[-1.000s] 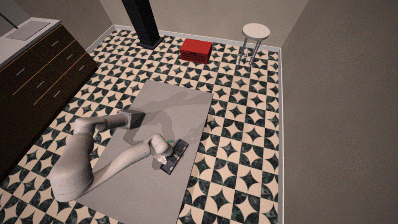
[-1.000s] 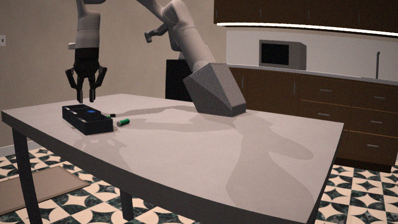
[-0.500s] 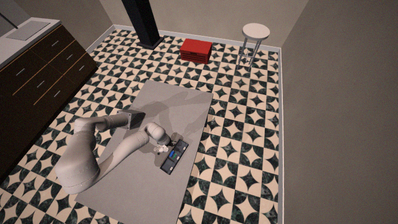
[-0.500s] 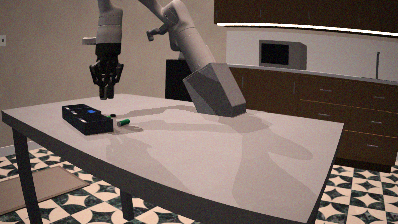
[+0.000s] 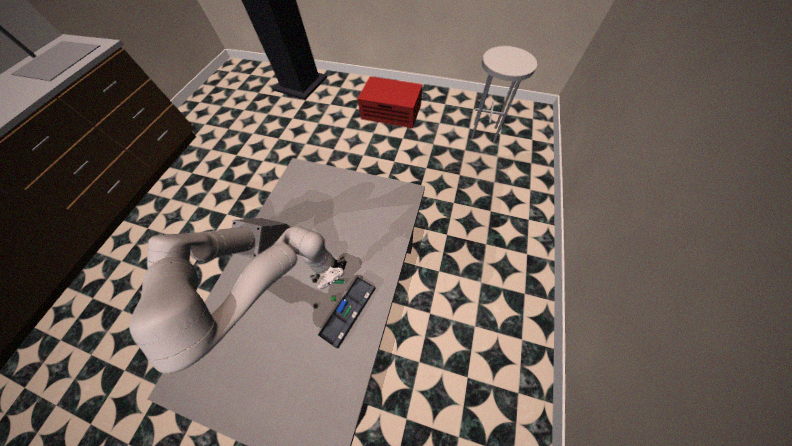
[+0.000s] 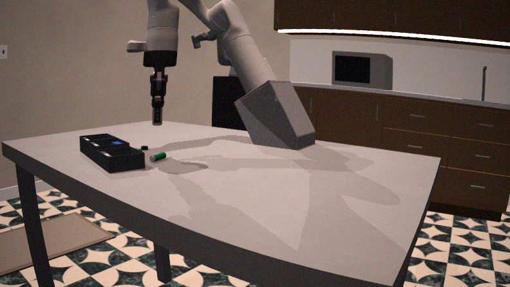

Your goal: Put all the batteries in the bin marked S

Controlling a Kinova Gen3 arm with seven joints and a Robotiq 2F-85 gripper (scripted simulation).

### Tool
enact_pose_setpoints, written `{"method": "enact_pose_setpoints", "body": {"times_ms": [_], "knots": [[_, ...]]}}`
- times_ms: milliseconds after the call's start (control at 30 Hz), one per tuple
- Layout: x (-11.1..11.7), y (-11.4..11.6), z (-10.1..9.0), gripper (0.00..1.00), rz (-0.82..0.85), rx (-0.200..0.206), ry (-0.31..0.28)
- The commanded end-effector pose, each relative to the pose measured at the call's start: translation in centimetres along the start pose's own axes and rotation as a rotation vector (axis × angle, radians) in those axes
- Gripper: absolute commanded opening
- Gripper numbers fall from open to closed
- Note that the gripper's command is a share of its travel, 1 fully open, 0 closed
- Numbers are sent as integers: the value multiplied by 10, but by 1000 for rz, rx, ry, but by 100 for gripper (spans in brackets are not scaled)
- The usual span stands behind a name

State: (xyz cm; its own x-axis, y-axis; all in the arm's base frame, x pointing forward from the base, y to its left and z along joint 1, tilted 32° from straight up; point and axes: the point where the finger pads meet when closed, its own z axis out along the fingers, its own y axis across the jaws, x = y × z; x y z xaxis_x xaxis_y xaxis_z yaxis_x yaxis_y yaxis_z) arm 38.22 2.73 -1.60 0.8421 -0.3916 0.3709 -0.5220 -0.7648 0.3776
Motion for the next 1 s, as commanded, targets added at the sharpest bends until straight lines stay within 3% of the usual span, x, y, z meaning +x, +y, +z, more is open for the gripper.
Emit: {"method": "enact_pose_setpoints", "body": {"times_ms": [0,200,267,600,967], "knots": [[0,1,1,29,-136,-6,-13],[0,1,1,29,-421,-3,-12],[0,1,1,29,-421,-3,-12],[0,1,1,29,-914,0,-12],[0,2,1,29,-939,0,-15]]}}
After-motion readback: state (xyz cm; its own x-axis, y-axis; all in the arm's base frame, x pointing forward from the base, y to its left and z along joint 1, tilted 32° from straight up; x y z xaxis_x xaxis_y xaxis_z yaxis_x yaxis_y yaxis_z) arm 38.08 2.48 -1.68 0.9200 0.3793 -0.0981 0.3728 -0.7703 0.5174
